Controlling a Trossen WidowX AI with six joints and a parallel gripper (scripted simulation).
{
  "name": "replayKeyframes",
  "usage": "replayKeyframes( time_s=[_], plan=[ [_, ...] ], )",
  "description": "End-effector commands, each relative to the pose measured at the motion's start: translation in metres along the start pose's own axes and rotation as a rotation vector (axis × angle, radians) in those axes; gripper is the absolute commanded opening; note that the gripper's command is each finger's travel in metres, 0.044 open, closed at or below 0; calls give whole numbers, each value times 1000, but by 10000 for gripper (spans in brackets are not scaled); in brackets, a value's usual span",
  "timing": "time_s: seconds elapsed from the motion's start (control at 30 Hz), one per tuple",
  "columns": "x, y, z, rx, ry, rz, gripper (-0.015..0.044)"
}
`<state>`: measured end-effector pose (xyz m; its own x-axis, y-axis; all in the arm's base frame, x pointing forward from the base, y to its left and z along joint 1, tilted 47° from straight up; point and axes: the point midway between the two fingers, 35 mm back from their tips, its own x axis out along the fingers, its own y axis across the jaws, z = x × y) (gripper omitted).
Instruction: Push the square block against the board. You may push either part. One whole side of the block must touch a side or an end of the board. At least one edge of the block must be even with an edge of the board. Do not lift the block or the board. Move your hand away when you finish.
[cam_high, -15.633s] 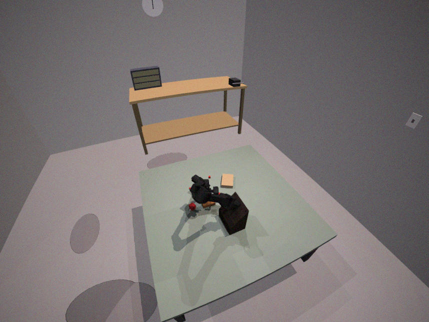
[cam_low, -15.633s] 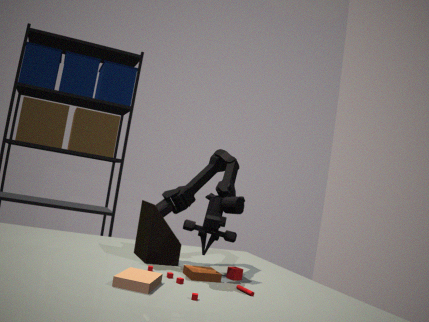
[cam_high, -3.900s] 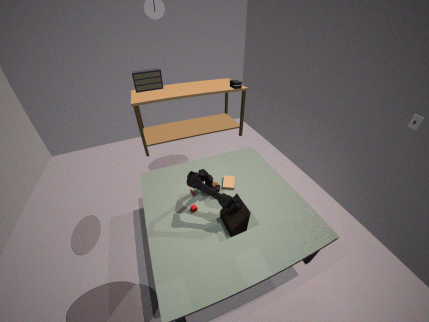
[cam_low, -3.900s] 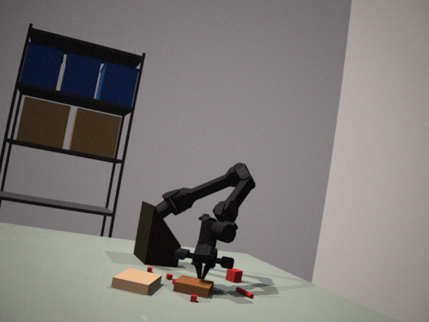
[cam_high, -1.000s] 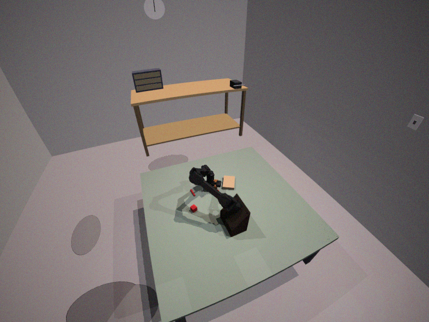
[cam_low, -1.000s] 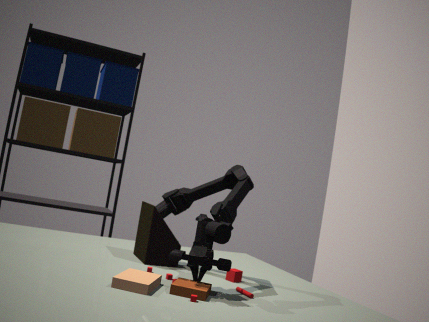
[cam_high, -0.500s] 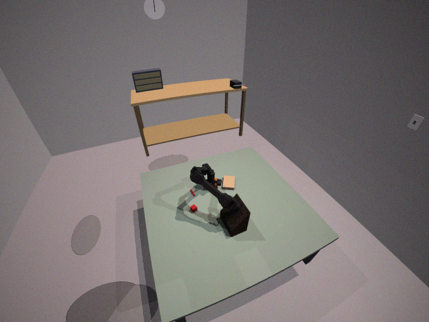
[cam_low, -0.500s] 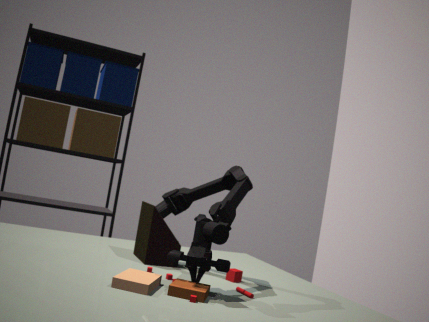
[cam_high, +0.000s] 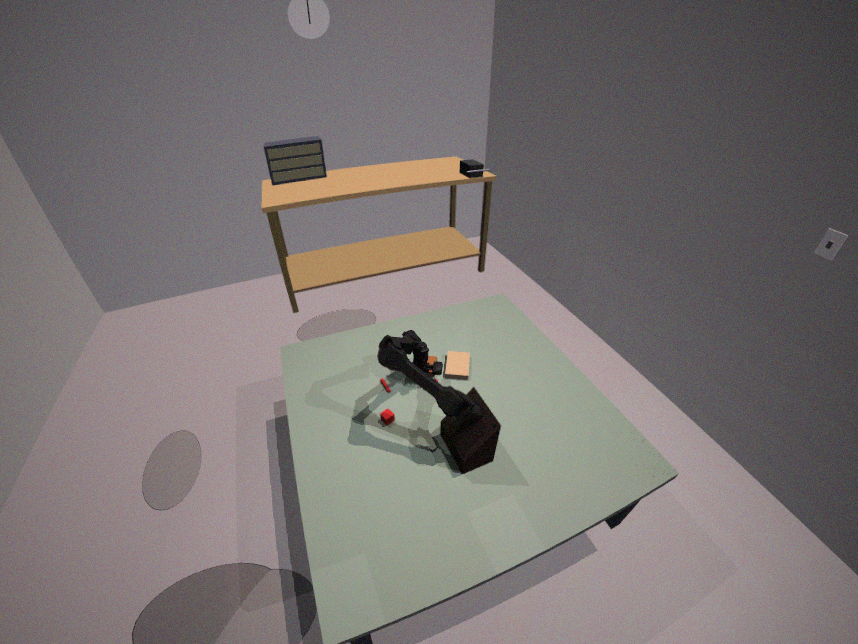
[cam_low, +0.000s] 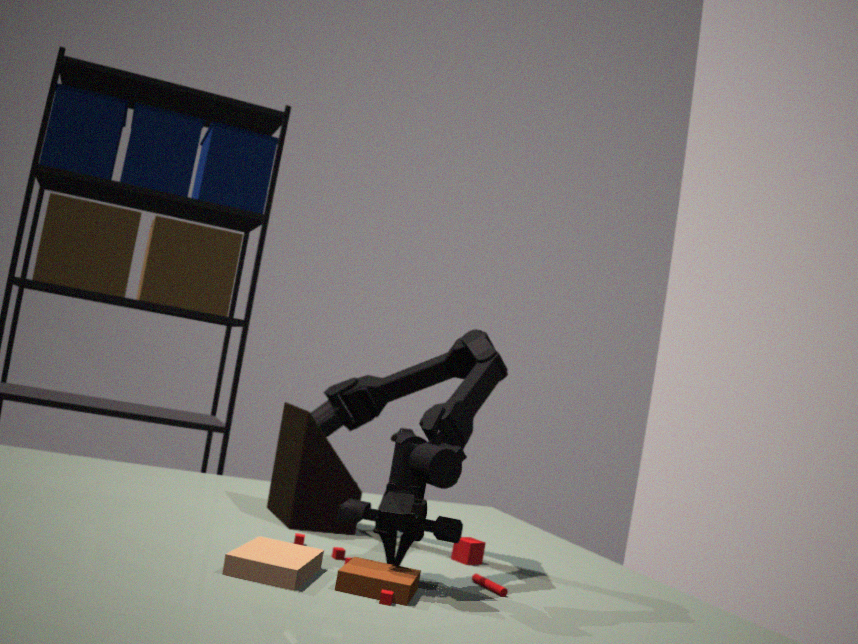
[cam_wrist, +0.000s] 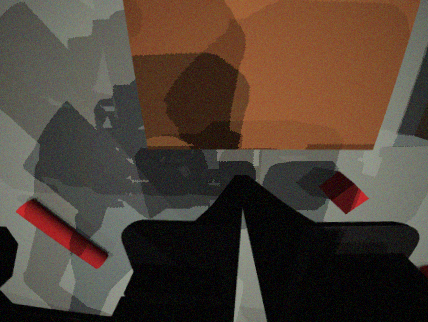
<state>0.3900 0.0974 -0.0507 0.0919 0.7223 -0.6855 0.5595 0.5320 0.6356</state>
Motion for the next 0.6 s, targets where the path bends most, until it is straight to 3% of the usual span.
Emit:
replayKeyframes(
  time_s=[0.0, 0.43, 0.57],
  plan=[
    [0, 0, -7, 5, -2, -1, 0],
    [0, -1, -28, 6, -1, 0, 0],
    [-43, 0, -22, 4, -2, -2, 0]
  ],
)
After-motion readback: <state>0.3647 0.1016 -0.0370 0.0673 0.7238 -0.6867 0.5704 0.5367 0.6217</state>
